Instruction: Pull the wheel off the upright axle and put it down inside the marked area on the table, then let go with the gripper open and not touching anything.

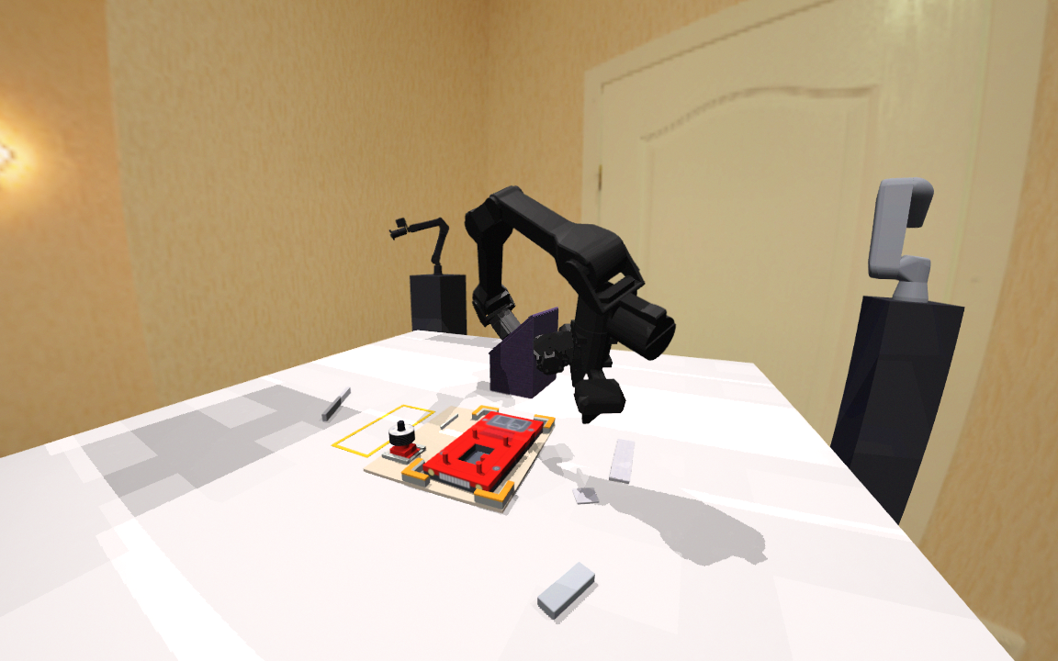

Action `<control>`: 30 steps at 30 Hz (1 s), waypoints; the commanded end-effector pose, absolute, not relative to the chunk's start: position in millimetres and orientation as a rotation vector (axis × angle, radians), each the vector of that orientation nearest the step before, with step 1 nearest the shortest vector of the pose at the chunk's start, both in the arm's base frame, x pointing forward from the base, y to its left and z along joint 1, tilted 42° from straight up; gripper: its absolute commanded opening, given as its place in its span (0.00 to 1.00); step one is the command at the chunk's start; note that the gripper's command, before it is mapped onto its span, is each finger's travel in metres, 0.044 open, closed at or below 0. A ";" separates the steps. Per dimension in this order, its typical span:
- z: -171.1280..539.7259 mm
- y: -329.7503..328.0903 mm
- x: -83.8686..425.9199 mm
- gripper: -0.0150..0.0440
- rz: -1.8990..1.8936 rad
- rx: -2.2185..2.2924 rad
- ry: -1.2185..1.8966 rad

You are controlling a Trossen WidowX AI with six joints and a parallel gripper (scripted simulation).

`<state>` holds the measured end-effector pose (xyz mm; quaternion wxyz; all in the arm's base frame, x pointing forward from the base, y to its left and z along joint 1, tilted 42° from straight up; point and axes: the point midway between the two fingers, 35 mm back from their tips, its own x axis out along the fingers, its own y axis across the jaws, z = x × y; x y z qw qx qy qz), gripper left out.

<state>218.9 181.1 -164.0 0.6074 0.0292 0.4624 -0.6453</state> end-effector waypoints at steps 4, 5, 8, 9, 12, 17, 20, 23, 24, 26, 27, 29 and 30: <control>-150.4 175.7 237.7 0.76 -1.395 0.025 1.161; -144.7 172.9 245.2 0.76 -1.354 0.006 1.194; -127.0 162.9 267.0 0.76 -1.230 -0.052 1.282; -120.9 159.1 273.9 0.76 -1.189 -0.072 1.307; -102.2 145.7 293.7 0.76 -1.065 -0.138 1.370; -69.5 118.4 322.6 0.76 -0.868 -0.262 1.439; -49.1 99.3 337.1 0.76 -0.759 -0.346 1.464; -28.3 78.4 349.0 0.76 -0.659 -0.436 1.479; -21.3 71.1 352.4 0.76 -0.628 -0.467 1.482; -10.1 59.3 357.2 0.76 -0.581 -0.519 1.486; -4.5 53.2 359.2 0.76 -0.558 -0.545 1.488; 6.9 40.6 362.8 0.76 -0.514 -0.600 1.490; 12.6 34.3 364.3 0.76 -0.494 -0.628 1.491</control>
